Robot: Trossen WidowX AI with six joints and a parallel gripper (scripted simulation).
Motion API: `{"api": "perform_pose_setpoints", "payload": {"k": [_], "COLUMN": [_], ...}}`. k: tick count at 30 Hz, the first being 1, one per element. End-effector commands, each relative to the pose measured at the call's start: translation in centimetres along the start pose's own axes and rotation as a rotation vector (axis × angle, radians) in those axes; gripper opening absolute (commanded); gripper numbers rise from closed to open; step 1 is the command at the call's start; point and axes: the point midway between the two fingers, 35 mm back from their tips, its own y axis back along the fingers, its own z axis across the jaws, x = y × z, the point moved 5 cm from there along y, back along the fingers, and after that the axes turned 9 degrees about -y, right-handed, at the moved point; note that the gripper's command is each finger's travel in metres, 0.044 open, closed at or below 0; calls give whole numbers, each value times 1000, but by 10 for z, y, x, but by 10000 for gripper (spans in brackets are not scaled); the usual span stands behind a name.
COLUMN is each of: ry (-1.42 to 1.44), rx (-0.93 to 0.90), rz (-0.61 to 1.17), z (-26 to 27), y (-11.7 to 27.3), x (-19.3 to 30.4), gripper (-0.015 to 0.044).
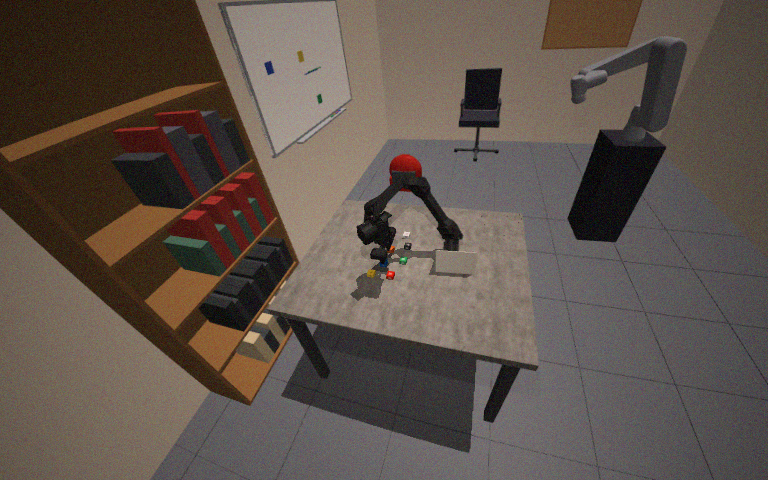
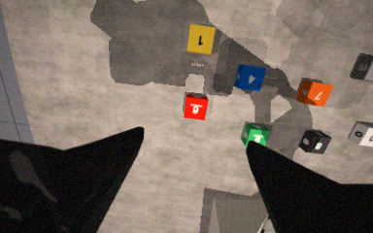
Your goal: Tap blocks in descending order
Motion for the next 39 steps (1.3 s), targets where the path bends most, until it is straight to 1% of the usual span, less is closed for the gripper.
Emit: {"api": "perform_pose_setpoints", "payload": {"k": [1,6,27,36,39], "ry": [-9,-11,-11,-8,-8], "rx": [-1,1,2,6,7], "rz": [-1,-3,-3,-1,-1], "z": [5,7,5,-67,-73], "y": [0,-3,-3,-3,-4], "x": [-34,-76,-77,-51,-48], "gripper": [400,400,400,400,400]}}
